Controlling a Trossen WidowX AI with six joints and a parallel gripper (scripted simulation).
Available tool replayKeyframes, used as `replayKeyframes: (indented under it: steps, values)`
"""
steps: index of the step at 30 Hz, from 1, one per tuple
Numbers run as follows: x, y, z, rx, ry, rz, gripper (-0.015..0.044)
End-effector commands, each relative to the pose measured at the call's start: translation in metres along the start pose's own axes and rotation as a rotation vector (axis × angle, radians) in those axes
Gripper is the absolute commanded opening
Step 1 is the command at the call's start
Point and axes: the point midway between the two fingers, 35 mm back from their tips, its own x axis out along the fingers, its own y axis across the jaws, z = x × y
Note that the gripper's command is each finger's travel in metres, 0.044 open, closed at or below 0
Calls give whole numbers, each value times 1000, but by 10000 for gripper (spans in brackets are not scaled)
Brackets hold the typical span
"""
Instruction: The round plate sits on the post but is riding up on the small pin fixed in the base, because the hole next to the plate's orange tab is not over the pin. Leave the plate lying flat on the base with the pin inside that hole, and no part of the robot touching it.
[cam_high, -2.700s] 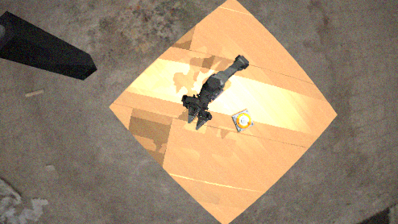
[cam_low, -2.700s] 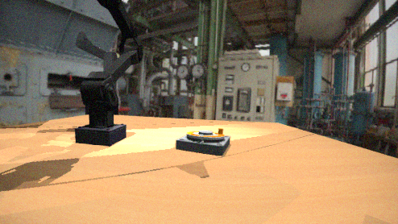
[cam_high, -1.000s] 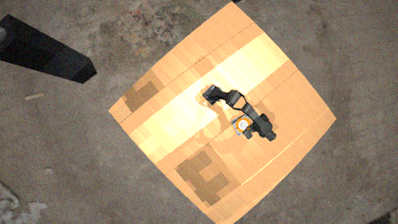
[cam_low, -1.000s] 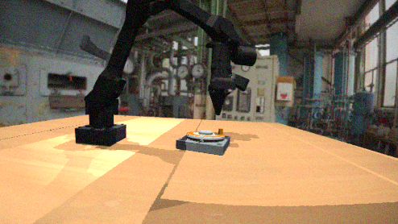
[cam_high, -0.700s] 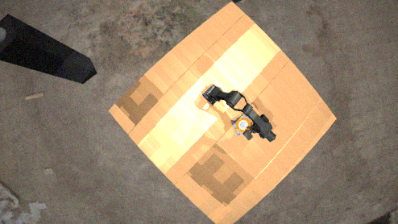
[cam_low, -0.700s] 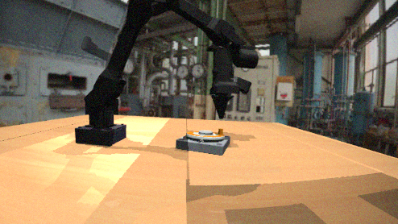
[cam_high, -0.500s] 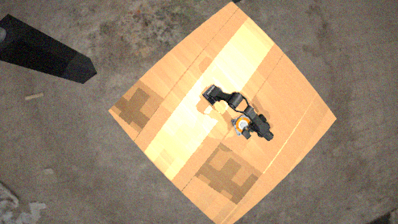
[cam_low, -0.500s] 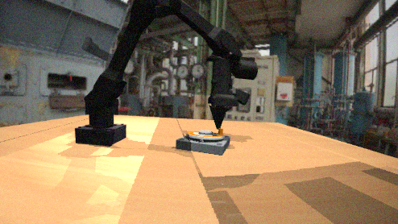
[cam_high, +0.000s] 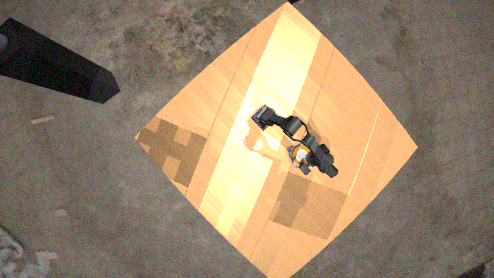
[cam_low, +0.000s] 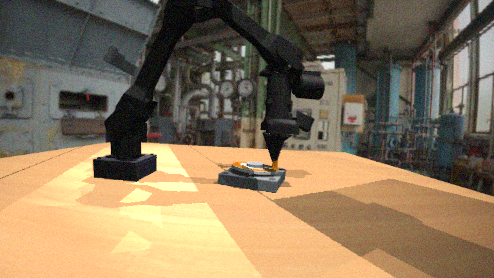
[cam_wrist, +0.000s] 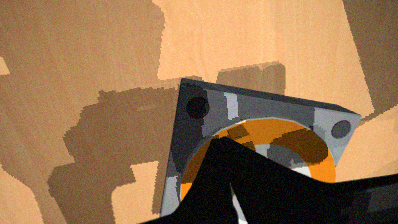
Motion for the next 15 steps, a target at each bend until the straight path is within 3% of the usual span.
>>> replayKeyframes:
  steps: [1, 15]
  values:
    - [0, -7, 5, 0, -8, -7, 0]
    - [0, -12, 5, 0, -8, -7, 0]
